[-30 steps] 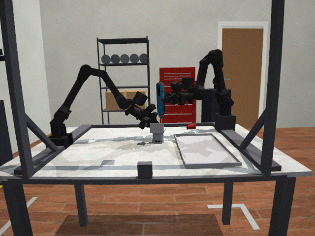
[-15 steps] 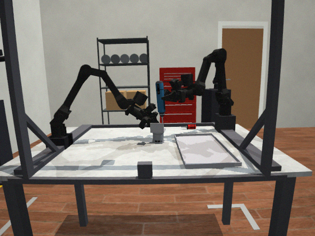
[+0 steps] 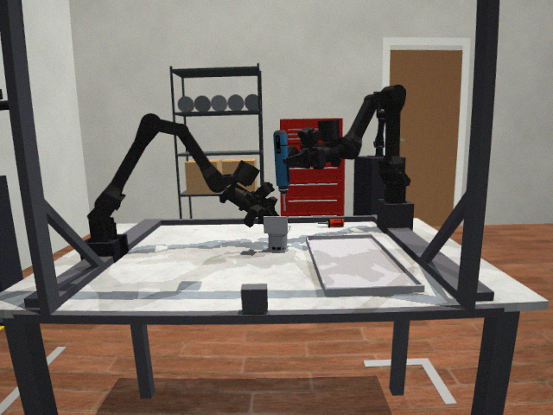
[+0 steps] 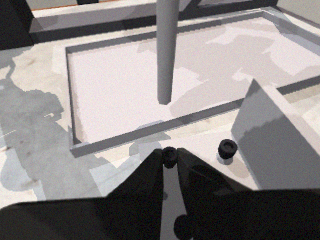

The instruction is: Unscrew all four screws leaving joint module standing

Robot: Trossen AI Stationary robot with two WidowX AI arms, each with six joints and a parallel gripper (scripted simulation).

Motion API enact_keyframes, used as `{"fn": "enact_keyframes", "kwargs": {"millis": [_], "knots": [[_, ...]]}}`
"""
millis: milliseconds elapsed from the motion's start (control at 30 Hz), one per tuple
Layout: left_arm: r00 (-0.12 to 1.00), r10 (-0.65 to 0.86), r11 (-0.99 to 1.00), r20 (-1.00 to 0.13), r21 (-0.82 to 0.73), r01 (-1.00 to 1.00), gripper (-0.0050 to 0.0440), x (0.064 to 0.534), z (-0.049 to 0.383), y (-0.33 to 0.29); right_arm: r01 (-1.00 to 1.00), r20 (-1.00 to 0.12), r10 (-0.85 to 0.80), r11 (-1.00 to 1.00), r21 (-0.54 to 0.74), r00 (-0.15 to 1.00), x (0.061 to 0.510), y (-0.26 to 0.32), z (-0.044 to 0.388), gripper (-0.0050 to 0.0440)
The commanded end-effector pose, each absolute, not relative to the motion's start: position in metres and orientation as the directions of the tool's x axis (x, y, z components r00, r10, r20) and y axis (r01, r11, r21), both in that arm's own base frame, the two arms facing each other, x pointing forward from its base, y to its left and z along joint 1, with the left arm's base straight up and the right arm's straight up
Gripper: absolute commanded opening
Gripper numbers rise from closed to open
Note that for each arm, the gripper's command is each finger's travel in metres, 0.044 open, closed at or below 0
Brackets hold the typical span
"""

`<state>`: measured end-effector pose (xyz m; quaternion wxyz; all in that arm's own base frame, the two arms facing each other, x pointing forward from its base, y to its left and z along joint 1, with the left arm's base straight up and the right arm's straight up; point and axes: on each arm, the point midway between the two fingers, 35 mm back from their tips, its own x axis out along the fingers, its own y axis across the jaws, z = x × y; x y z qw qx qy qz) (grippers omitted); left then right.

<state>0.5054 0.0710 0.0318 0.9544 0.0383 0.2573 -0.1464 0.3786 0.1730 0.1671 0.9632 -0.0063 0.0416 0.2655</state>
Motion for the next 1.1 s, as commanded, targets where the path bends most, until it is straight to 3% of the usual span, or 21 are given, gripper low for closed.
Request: {"fn": "enact_keyframes", "kwargs": {"millis": [0, 167, 600, 800, 967, 1033, 1067], "knots": [[0.841, -0.258, 0.953, -0.476, 0.018, 0.302, 0.0003, 0.510, 0.048, 0.071, -0.516, -0.011, 0.516, 0.856, -0.002, 0.856, 0.380, 0.176, 0.195, 0.0160], [0.841, -0.258, 0.953, -0.476, 0.018, 0.302, 0.0123, 0.510, 0.048, 0.071, -0.516, -0.013, 0.516, 0.856, -0.002, 0.856, 0.380, 0.175, 0.194, 0.0160], [0.842, -0.258, 0.952, -0.474, 0.022, 0.304, 0.0127, 0.489, 0.062, 0.077, -0.516, -0.013, 0.516, 0.856, -0.002, 0.856, 0.380, 0.175, 0.194, 0.0160], [0.841, -0.258, 0.952, -0.476, 0.022, 0.304, 0.0127, 0.458, 0.078, 0.086, -0.516, -0.013, 0.516, 0.856, -0.002, 0.856, 0.380, 0.175, 0.194, 0.0160], [0.846, -0.250, 0.958, -0.470, 0.005, 0.286, 0.0247, 0.452, 0.063, 0.094, -0.516, -0.013, 0.516, 0.856, -0.002, 0.856, 0.380, 0.175, 0.194, 0.0160], [0.846, -0.250, 0.958, -0.470, 0.005, 0.286, 0.0247, 0.452, 0.063, 0.094, -0.516, -0.013, 0.516, 0.856, -0.002, 0.856, 0.380, 0.175, 0.194, 0.0160], [0.850, -0.246, 0.961, -0.466, 0.000, 0.277, 0.0271, 0.449, 0.059, 0.097, -0.516, -0.013, 0.516, 0.856, -0.002, 0.856, 0.380, 0.175, 0.194, 0.0160]]}}
